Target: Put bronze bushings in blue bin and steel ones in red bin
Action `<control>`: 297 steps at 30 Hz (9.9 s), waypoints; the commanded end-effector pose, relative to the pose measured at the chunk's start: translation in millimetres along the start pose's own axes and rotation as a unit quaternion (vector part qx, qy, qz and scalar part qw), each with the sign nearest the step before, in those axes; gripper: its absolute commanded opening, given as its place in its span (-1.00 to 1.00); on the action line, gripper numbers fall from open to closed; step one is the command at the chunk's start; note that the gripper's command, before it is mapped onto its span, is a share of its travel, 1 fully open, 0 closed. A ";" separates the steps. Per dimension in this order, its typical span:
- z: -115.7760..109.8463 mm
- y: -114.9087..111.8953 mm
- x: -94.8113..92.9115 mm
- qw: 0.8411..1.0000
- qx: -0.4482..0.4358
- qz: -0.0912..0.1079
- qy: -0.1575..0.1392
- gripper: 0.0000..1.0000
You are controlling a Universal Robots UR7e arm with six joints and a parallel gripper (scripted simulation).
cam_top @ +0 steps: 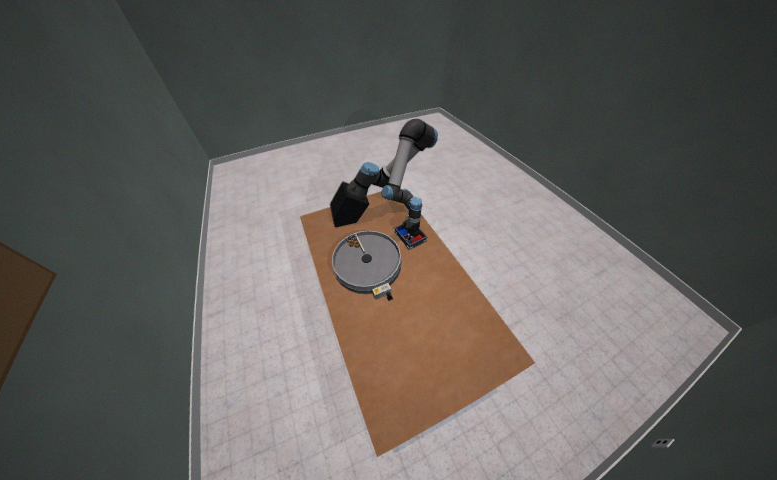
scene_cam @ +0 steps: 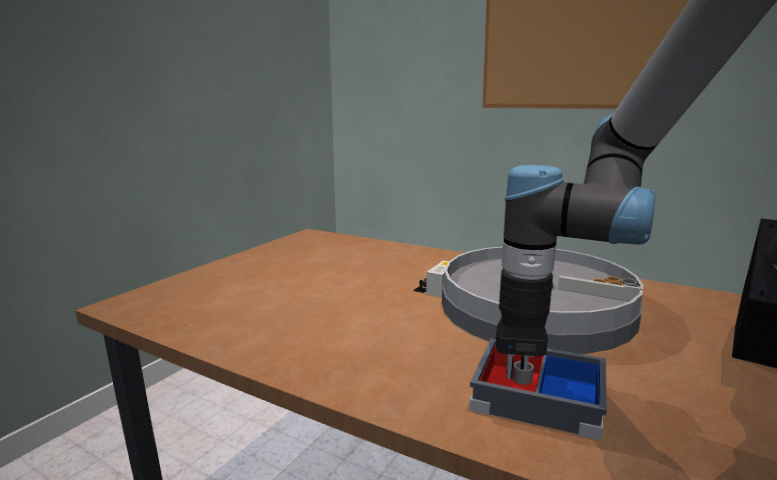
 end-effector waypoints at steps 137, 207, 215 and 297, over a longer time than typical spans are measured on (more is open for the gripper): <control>1.0 -0.7 19.9 1.000 0.000 0.001 0.000 -0.16; 0.9 -0.9 126.4 1.000 0.000 0.001 0.001 -0.16; 0.9 -0.9 126.4 1.000 0.000 0.001 0.001 -0.16; 140.8 125.6 121.4 0.996 -0.093 0.001 0.001 -0.21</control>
Point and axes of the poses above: the point where the finger pads meet when closed, its own x axis back along the fingers, its own y axis across the jaws, z = x × y, the point moved 5 cm from there along x, back along the fingers, and after that the axes turned 10 degrees about x, right-handed, at the moved point
